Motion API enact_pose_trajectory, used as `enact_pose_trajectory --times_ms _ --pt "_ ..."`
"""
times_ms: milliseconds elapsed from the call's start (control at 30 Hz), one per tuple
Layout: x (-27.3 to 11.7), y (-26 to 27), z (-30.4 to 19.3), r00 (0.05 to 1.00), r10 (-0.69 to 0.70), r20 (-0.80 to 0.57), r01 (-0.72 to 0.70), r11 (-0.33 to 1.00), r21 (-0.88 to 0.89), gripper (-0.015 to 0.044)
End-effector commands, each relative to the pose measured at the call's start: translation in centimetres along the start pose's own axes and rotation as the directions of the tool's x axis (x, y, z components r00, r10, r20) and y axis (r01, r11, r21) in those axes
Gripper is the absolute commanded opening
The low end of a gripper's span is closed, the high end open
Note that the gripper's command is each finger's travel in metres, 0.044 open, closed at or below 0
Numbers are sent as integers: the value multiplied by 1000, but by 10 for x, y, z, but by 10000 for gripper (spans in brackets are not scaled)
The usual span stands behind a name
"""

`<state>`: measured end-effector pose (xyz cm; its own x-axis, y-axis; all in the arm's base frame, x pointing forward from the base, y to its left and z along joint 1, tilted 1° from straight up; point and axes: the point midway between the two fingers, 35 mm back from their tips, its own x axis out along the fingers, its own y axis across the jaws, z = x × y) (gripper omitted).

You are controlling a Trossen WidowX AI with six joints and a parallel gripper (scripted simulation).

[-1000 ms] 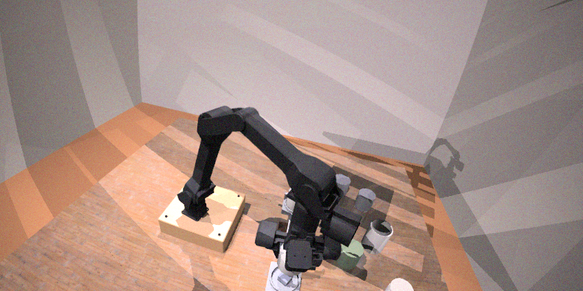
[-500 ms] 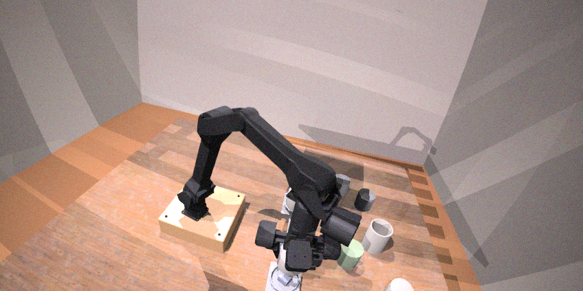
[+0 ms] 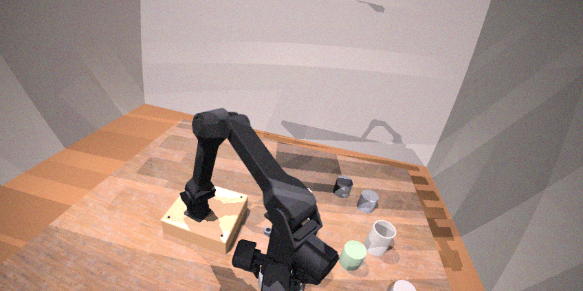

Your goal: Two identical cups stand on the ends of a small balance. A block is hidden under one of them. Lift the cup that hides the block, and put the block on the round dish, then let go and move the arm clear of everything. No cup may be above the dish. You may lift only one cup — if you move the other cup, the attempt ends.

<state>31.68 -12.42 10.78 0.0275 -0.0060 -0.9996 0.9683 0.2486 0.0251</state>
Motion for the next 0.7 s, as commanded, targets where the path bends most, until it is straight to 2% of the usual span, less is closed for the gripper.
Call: enact_pose_trajectory --times_ms 0,667 --pt "2 -19 19 1000 11 8 -11 1000 -3 0" --pt "33 -142 85 1000 2 23 -2 1000 -7 0"
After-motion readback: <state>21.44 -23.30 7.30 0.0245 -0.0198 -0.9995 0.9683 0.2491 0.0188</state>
